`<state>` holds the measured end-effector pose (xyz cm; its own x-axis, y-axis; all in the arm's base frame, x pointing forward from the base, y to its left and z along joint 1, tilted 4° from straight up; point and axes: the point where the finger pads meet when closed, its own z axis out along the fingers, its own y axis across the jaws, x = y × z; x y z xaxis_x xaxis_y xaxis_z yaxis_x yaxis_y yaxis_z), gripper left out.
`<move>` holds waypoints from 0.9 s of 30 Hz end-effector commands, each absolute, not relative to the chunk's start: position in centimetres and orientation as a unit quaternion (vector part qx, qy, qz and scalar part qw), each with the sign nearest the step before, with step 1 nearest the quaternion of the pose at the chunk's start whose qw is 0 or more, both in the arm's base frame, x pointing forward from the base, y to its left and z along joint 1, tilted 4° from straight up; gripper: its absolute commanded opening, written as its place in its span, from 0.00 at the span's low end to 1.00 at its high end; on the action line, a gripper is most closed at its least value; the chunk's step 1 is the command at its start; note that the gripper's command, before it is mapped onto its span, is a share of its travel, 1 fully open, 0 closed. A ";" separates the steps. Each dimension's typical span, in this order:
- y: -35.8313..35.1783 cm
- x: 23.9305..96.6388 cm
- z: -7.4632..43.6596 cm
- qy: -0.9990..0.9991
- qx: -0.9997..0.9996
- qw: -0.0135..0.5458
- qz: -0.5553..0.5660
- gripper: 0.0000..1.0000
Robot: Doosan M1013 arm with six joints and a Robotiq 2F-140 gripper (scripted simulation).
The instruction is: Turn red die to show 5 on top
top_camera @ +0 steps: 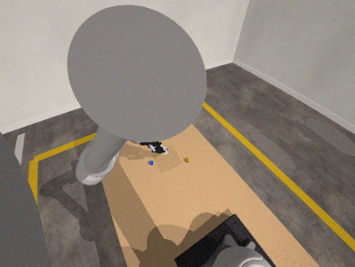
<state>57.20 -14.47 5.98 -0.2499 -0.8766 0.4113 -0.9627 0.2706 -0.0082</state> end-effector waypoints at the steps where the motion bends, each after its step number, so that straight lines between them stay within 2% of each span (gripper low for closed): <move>1: -14.5 56.9 5.9 -0.786 0.596 0.132 0.098 0.09; 6: -14.8 57.2 6.2 -0.793 0.601 0.074 0.063 0.09; 14: -15.3 57.0 6.3 -0.794 0.602 0.067 0.056 0.09; 23: -15.7 56.9 6.4 -0.796 0.605 -0.030 -0.016 0.09; 27: -16.1 56.8 6.4 -0.796 0.604 -0.033 -0.017 0.09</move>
<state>57.03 -15.89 6.44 -0.2735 -0.9613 -0.0318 -0.9615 0.2741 -0.0171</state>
